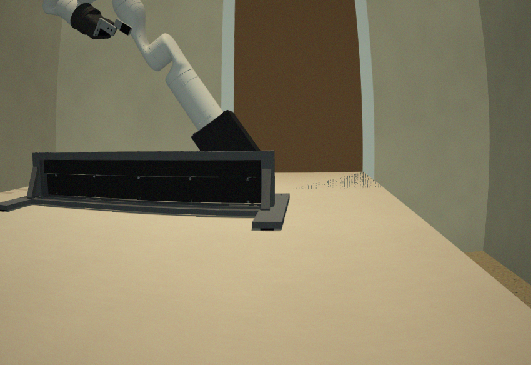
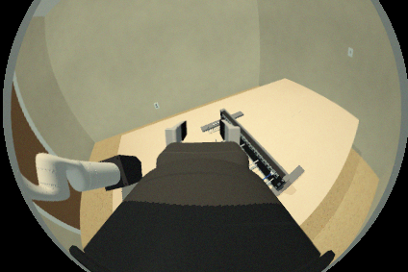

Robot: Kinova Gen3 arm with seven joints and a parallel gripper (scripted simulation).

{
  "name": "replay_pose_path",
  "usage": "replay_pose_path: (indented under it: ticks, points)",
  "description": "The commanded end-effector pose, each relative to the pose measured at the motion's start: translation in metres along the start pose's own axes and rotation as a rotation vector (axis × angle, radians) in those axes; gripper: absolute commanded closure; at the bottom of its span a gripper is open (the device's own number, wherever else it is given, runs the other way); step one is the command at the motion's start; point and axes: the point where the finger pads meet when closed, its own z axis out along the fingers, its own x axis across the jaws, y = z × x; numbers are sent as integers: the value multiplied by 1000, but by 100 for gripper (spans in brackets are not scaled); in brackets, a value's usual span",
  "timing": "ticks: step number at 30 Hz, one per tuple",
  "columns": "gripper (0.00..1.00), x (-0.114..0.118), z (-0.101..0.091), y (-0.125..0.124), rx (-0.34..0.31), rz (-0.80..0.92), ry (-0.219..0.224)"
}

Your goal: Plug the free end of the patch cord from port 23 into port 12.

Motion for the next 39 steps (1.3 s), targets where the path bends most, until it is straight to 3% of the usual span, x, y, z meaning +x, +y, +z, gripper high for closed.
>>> replay_pose_path:
  ticks: [1,19,24,28,32,34,39]
  points:
    - [0,0,0,-1,1,-1,1]
    - [0,0,0,-1,0,0,0]
    - [0,1,8,2,-16,12,-9]
    - [0,0,24,3,-37,28,-37]
    - [0,-2,53,3,-80,52,-82]
    - [0,-2,53,3,-80,52,-82]
    - [0,-10,104,2,-160,90,-149]
